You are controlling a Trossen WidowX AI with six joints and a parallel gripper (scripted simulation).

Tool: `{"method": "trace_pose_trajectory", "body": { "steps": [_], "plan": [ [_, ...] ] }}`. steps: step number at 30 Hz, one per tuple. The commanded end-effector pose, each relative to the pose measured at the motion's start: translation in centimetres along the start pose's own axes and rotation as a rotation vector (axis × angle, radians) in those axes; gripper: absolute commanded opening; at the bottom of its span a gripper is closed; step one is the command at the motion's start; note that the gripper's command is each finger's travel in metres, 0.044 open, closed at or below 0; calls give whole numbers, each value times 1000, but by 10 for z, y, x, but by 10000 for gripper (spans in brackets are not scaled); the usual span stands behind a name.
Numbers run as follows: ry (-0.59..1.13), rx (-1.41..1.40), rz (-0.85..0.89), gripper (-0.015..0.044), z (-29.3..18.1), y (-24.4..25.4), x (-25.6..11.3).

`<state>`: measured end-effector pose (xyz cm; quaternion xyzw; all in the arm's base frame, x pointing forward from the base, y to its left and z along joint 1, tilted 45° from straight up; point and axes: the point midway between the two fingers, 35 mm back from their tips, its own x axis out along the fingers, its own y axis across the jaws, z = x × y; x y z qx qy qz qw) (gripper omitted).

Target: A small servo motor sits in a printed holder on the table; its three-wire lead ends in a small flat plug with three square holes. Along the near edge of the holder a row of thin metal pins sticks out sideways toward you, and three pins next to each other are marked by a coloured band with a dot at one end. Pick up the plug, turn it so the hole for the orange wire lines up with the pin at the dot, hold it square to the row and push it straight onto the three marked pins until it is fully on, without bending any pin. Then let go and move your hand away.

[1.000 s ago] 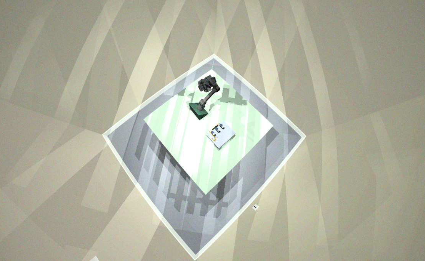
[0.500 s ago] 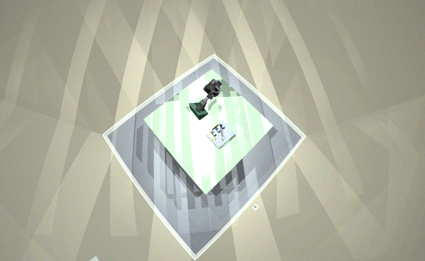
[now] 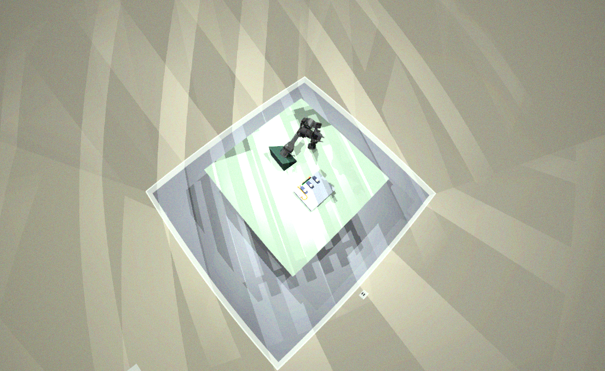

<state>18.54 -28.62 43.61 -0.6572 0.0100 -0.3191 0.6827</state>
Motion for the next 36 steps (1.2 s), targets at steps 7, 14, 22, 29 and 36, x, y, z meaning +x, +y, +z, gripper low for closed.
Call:
{"method": "trace_pose_trajectory", "body": {
  "steps": [7,14,22,29,36],
  "plan": [
    [-59,350,55,115,57,31,16],
    [-94,581,118,115,100,52,19],
    [-122,839,217,115,151,74,14],
    [-131,1050,324,115,195,92,0],
    [-121,1253,456,115,240,110,-23]
  ]
}}
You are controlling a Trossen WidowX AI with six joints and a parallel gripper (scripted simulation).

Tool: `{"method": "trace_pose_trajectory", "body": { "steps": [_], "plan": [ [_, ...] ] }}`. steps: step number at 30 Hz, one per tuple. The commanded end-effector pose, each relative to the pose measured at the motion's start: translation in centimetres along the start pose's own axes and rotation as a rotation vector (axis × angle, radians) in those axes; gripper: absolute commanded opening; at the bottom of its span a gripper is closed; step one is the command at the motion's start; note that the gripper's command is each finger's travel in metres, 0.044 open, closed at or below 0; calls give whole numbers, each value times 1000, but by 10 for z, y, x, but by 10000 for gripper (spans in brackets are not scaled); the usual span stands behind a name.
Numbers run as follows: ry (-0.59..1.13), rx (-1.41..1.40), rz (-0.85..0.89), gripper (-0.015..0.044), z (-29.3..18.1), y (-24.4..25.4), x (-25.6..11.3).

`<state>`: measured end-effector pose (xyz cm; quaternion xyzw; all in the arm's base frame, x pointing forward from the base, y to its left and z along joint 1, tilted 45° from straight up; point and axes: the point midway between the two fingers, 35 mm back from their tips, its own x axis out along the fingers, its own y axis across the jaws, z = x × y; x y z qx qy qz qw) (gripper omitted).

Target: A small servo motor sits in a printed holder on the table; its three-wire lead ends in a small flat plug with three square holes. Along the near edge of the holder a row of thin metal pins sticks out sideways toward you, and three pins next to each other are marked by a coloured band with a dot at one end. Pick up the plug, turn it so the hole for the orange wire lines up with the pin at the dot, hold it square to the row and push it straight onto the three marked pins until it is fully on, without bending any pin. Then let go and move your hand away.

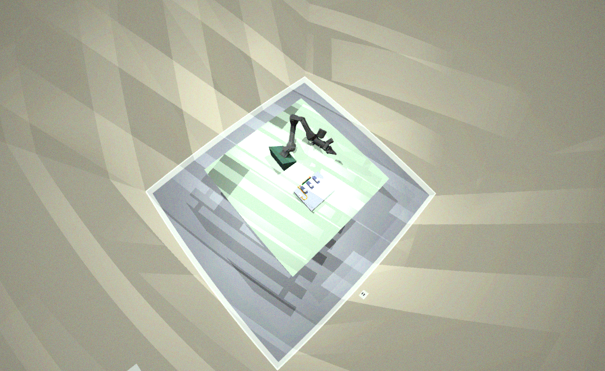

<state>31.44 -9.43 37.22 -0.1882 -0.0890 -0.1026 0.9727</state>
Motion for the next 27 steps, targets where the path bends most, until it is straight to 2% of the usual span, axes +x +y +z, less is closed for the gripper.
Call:
{"method": "trace_pose_trajectory", "body": {
  "steps": [1,10,16,27],
  "plan": [
    [33,142,67,115,-2,35,-5],
    [133,379,198,115,-6,101,-22],
    [294,330,233,115,-38,106,3],
    [657,287,329,115,-124,107,43]
  ]
}}
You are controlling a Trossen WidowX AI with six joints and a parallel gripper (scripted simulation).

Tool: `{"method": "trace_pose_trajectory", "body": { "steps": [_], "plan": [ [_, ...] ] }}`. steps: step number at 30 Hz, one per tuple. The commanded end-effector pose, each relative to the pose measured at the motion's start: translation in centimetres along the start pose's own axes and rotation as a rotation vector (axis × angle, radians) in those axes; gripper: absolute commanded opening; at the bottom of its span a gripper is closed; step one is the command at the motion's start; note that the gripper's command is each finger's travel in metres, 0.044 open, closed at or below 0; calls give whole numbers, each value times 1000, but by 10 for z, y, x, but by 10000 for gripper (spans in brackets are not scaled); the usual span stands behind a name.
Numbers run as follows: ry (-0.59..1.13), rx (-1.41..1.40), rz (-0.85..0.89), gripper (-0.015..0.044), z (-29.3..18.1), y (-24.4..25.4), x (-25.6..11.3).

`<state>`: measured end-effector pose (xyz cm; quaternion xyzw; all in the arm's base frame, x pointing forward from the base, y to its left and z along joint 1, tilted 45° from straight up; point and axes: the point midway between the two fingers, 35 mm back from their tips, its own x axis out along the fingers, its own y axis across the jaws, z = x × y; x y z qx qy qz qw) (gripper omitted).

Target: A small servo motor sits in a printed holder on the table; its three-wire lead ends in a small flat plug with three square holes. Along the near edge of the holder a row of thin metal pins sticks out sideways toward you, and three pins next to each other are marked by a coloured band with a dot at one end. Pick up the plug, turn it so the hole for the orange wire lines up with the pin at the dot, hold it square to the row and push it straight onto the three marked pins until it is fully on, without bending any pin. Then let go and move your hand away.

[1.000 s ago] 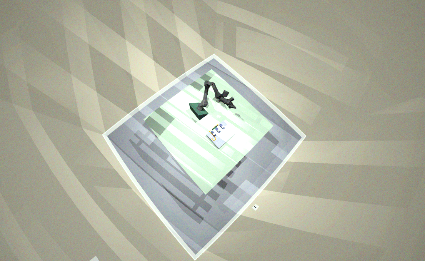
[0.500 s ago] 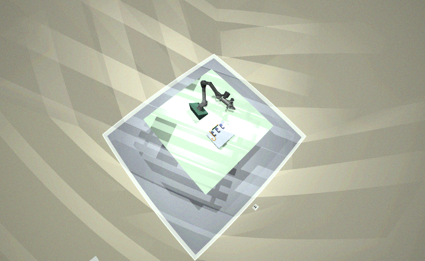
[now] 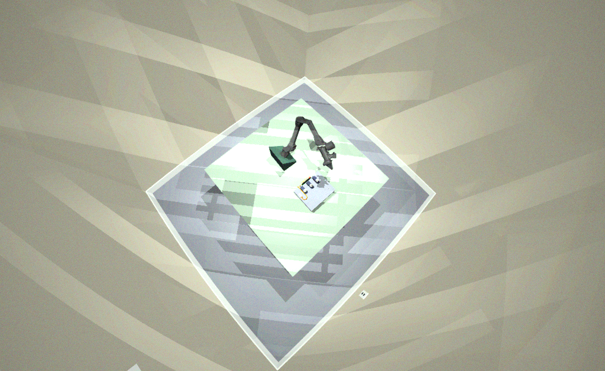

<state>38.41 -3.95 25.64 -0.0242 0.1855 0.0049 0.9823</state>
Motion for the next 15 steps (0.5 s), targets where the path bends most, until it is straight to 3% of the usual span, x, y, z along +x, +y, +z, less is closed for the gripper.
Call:
{"method": "trace_pose_trajectory", "body": {
  "steps": [1,15],
  "plan": [
    [154,11,28,115,-25,-15,27],
    [569,157,148,115,-116,-68,83]
  ]
}}
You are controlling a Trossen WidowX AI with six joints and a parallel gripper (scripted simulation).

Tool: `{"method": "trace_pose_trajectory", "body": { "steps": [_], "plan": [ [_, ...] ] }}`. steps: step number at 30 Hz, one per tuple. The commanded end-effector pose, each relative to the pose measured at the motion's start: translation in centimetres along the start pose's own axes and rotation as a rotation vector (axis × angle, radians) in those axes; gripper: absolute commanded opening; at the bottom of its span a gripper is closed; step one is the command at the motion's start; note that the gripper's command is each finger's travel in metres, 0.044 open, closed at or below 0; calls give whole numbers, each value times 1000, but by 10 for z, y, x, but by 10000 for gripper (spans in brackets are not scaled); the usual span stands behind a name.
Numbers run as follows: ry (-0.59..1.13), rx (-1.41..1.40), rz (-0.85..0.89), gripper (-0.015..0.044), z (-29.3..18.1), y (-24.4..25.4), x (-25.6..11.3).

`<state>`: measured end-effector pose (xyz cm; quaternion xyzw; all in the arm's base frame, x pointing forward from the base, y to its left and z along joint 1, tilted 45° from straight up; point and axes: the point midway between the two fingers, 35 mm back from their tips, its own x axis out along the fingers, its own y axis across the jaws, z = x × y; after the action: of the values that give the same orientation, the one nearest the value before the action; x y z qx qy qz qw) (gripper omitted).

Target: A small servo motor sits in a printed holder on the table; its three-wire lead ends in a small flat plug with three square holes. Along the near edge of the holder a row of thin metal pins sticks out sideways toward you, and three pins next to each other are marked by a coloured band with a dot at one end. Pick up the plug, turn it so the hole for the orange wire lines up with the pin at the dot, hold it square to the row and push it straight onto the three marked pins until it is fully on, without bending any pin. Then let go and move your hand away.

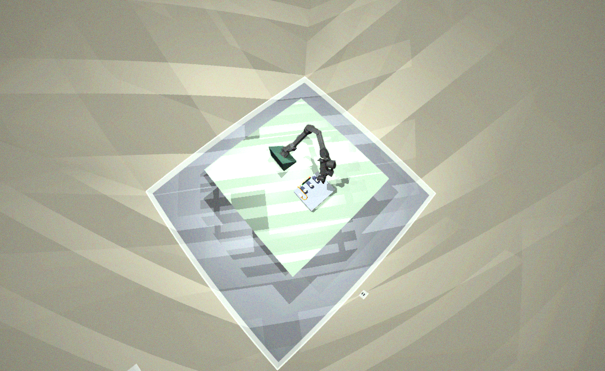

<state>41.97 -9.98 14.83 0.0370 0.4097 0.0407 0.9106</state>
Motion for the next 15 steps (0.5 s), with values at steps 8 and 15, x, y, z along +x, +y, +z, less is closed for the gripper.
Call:
{"method": "trace_pose_trajectory", "body": {
  "steps": [8,15],
  "plan": [
    [291,176,165,115,-60,-51,55],
    [425,319,285,115,-101,-77,78]
  ]
}}
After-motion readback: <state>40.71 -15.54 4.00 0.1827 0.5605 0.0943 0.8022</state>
